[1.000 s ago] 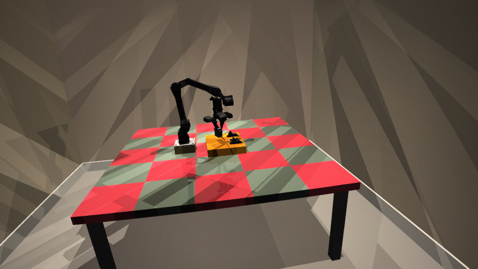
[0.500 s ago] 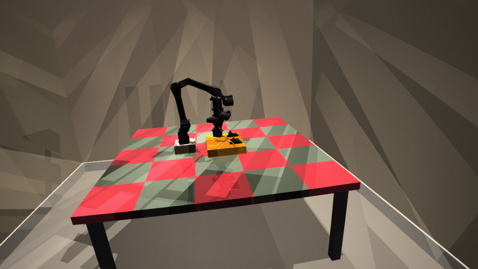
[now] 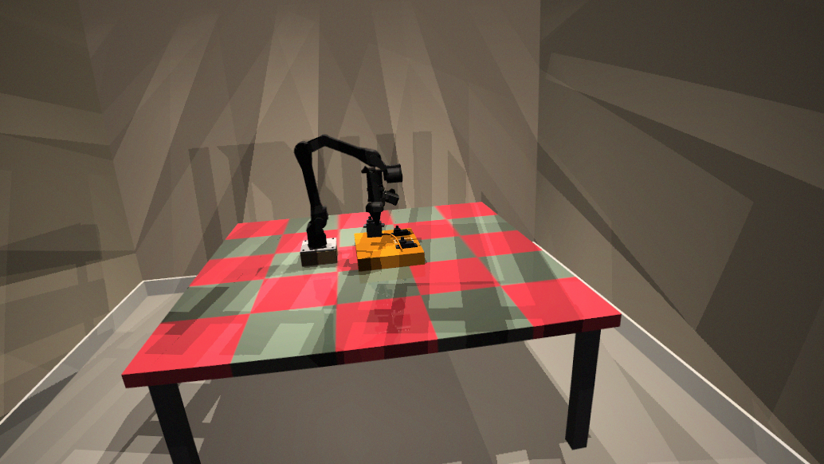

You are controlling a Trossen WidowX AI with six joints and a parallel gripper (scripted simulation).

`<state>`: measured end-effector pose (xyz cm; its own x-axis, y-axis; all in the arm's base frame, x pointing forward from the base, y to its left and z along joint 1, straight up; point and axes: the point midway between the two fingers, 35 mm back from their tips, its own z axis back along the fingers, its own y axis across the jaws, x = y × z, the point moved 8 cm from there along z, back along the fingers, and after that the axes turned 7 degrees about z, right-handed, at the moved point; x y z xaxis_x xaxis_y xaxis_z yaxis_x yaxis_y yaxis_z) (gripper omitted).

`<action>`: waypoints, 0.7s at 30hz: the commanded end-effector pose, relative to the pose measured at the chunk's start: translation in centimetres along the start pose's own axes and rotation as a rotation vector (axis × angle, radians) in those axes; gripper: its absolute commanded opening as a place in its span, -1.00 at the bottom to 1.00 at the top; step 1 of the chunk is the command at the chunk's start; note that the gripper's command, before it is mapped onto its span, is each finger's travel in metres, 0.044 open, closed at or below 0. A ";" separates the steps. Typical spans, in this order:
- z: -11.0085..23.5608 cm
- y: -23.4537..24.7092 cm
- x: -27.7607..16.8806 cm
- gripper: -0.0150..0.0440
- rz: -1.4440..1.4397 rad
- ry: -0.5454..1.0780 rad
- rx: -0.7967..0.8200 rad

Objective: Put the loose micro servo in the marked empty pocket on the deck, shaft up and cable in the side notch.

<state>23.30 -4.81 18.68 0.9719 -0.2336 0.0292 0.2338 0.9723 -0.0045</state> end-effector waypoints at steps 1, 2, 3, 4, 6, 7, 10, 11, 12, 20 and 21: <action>0.0 0.0 0.0 -0.49 0.148 -0.002 0.004; 0.0 0.0 0.0 -0.49 0.164 -0.002 0.004; 0.0 0.0 0.0 -0.49 0.169 -0.002 0.004; 0.0 0.0 0.0 -0.49 0.169 -0.002 0.004; 0.0 0.0 0.0 -0.49 0.169 -0.002 0.004; 0.0 0.0 0.0 -0.49 0.169 -0.002 0.004; 0.0 0.0 0.1 -0.49 0.169 -0.002 0.004; 0.0 0.0 0.2 -0.49 0.169 -0.002 0.004; 0.0 0.0 0.4 -0.49 0.169 -0.002 0.004; 0.1 0.2 3.4 -0.49 0.169 -0.005 0.004; 0.1 0.2 3.8 -0.49 0.169 -0.005 0.004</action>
<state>25.61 -5.25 18.67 0.9971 -0.0733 0.0223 0.0735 0.9973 -0.0081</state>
